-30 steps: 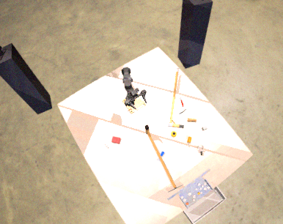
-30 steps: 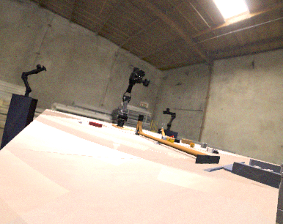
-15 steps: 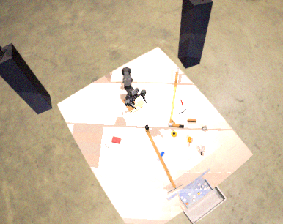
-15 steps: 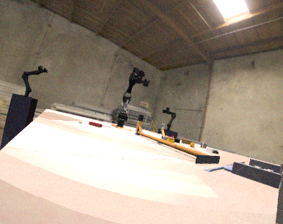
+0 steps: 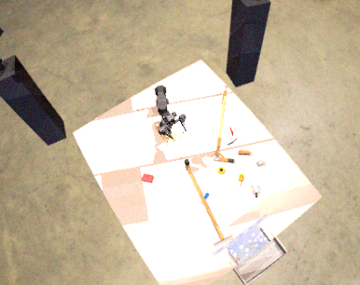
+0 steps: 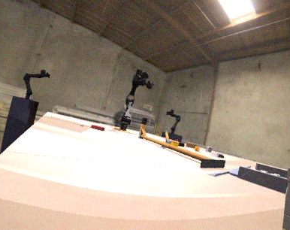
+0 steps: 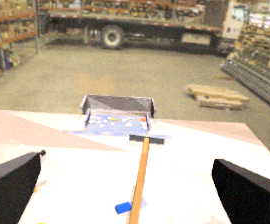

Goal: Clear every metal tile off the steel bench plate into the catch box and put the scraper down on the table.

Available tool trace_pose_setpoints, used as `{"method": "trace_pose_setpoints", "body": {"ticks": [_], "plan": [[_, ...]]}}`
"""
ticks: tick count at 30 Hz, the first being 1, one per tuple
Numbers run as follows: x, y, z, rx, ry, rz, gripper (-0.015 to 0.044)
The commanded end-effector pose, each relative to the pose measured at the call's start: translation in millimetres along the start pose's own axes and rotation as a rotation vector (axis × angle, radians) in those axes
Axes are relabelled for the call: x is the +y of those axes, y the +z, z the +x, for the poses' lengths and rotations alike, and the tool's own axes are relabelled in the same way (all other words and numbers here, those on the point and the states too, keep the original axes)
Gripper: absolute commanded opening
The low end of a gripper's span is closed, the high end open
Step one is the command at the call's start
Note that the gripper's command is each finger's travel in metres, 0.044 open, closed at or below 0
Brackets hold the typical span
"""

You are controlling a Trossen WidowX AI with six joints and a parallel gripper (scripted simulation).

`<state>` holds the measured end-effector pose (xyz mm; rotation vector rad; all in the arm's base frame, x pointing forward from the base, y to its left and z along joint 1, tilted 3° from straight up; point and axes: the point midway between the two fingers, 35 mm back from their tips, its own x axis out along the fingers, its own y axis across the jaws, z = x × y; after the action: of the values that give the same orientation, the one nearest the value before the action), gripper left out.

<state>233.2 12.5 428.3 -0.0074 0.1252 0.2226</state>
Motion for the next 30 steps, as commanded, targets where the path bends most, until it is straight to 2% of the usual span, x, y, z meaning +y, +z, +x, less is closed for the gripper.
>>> {"method": "trace_pose_setpoints", "body": {"ticks": [1, 30], "plan": [[0.0, 0.8, 0.8, 0.001, 0.002, -0.004, 0.0440], [-31.0, -8.8, 80.2, 0.225, -0.026, 0.114, 0.0440]]}}
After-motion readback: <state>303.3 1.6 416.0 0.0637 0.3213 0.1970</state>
